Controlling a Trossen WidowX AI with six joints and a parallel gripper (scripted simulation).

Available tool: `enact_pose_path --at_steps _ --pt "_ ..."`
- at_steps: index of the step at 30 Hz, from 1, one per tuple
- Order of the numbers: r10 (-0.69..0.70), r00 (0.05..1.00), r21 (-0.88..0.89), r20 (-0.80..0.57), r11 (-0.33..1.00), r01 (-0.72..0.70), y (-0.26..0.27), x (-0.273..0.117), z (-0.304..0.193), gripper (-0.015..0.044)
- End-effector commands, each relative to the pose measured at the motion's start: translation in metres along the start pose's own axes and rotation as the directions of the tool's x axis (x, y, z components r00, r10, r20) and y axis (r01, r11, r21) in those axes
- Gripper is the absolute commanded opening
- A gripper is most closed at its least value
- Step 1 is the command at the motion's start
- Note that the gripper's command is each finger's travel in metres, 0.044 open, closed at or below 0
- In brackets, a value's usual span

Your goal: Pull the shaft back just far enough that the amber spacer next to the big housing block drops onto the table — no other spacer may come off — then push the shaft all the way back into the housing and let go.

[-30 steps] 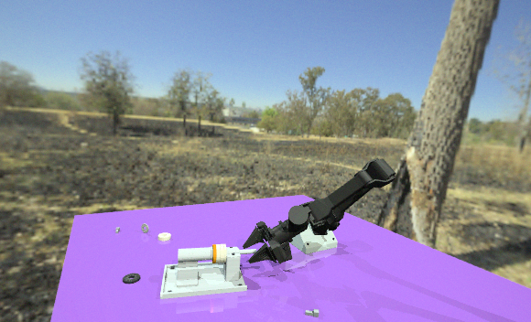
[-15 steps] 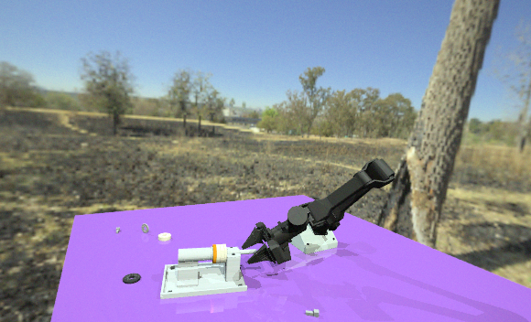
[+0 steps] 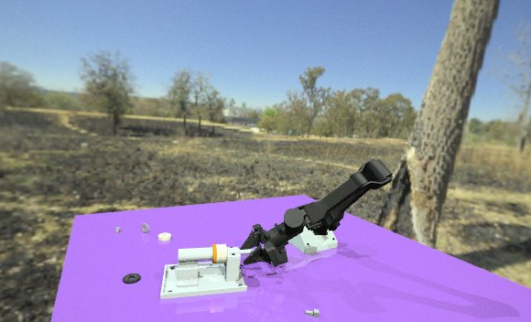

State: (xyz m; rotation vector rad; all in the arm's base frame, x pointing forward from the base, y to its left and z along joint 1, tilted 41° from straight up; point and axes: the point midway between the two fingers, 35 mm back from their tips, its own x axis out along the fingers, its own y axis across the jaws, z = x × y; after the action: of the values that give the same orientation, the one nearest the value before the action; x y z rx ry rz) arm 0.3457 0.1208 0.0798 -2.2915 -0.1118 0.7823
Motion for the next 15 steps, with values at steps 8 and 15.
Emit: enact_pose_path --at_steps 8,15 --pt "0.001 1.000 0.000 0.001 1.000 -0.001 0.0004 -0.0002 0.0003 0.0072" --pt "0.001 1.000 0.000 0.001 1.000 -0.001 0.0004 -0.0002 0.0003 0.0026"
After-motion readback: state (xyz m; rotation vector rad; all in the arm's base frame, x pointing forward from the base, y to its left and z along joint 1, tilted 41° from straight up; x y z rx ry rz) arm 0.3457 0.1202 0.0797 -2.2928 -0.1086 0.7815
